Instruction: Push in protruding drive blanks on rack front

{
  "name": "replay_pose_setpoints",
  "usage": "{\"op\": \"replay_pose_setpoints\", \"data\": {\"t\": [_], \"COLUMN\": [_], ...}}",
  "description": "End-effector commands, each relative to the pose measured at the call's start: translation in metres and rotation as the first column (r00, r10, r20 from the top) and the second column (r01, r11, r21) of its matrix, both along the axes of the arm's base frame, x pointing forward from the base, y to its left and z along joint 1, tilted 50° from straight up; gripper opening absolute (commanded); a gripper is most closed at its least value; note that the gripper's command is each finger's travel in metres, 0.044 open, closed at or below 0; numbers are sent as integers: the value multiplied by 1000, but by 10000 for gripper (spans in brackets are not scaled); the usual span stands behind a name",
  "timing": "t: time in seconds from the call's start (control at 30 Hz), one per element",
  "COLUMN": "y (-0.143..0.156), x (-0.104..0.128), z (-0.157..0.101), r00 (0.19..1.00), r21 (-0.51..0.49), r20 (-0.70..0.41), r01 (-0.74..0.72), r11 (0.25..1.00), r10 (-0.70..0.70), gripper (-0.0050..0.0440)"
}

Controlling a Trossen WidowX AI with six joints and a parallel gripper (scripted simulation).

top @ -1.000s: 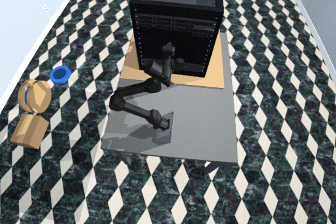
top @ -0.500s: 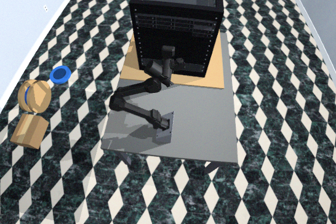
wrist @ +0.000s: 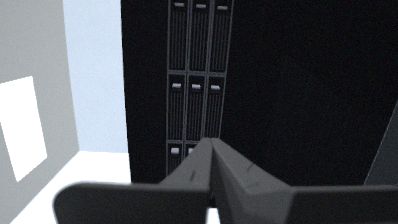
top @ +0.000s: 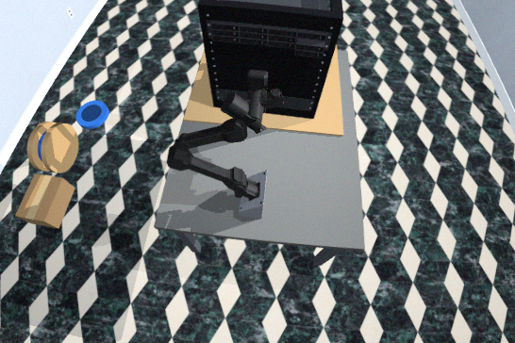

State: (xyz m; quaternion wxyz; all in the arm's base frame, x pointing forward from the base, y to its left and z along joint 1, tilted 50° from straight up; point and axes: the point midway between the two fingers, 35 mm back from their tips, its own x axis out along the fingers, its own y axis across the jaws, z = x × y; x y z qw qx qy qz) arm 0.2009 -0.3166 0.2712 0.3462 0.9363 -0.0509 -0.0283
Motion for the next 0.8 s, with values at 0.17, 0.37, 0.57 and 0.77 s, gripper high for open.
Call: {"op": "replay_pose_setpoints", "data": {"t": [0.17,0.37,0.57,0.77], "y": [-2,-2,3,15], "x": [-1,0,9,32], "z": [0,1,11,36], "r00": [1000,1000,1000,1000], "r21": [4,4,4,4], "r20": [1,1,1,1], "r01": [8,8,8,8], "r11": [1000,1000,1000,1000], "r10": [-8,-8,-8,-8], "gripper": [-50,-50,-50,-50]}}
